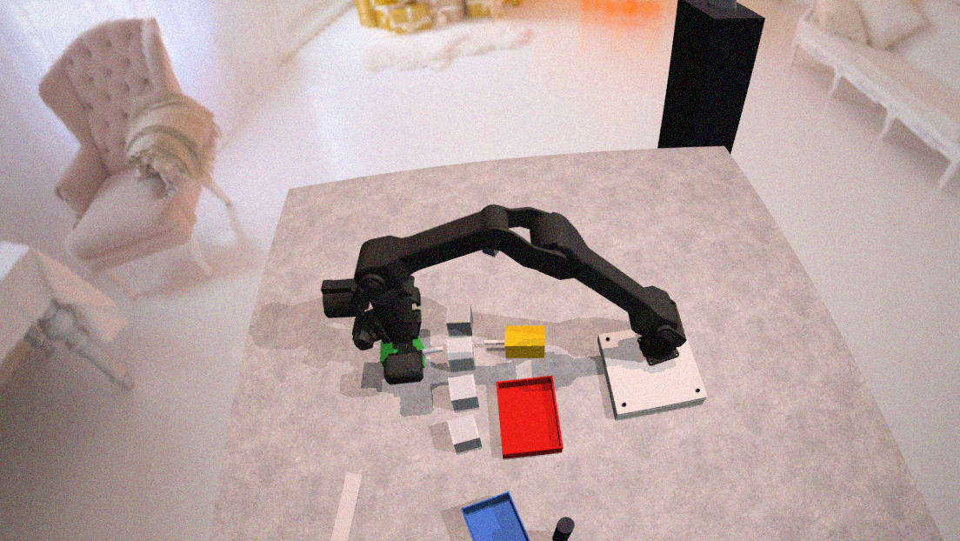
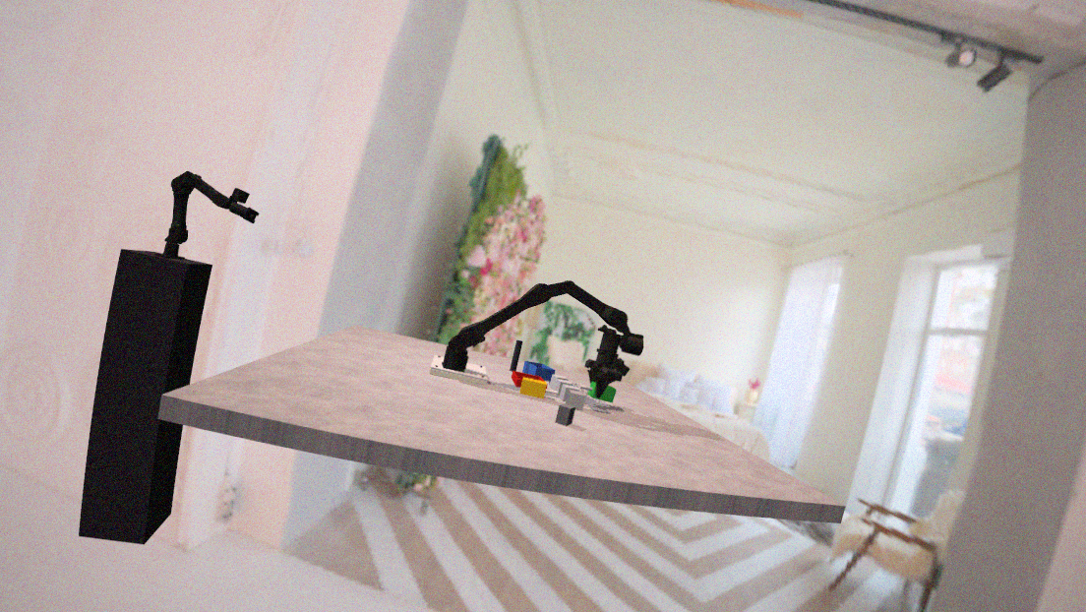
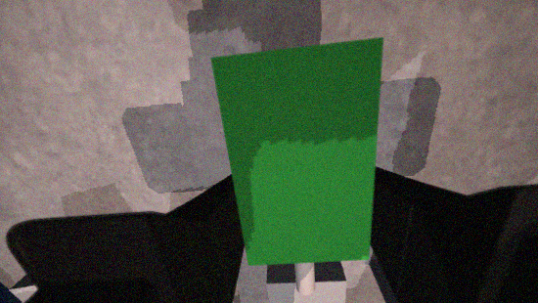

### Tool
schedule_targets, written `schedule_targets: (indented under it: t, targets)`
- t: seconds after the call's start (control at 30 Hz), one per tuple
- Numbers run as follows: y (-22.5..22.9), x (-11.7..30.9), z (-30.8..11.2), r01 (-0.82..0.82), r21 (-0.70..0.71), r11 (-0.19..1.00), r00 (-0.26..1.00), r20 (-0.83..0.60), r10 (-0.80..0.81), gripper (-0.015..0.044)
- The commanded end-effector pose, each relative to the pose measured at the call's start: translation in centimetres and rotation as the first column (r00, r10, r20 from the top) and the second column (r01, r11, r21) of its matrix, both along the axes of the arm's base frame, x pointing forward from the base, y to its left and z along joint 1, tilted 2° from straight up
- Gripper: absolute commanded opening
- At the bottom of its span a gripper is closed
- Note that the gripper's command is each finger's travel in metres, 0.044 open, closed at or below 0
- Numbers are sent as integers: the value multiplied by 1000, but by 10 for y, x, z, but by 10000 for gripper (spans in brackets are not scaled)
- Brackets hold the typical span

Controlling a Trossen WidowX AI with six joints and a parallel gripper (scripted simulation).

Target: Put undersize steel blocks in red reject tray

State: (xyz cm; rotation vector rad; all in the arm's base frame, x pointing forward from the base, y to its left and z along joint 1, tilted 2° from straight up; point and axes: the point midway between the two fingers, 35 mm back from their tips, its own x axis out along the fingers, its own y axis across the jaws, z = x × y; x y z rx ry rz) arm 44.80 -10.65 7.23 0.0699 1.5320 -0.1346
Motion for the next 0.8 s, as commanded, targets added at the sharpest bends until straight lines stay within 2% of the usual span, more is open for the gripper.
schedule_targets:
  t: [0.0,0.13,0.33,0.57,0.77]
  targets:
    - [0,0,11,0,-1,1000,1000,4,0,0]
    - [10,1,16,-6,-1,1000,1000,5,6,0]
    - [84,7,47,-52,-2,999,998,21,52,0]
    - [86,7,48,-53,-2,999,998,22,53,0]
    - [90,7,33,-53,-1,999,998,22,53,0]
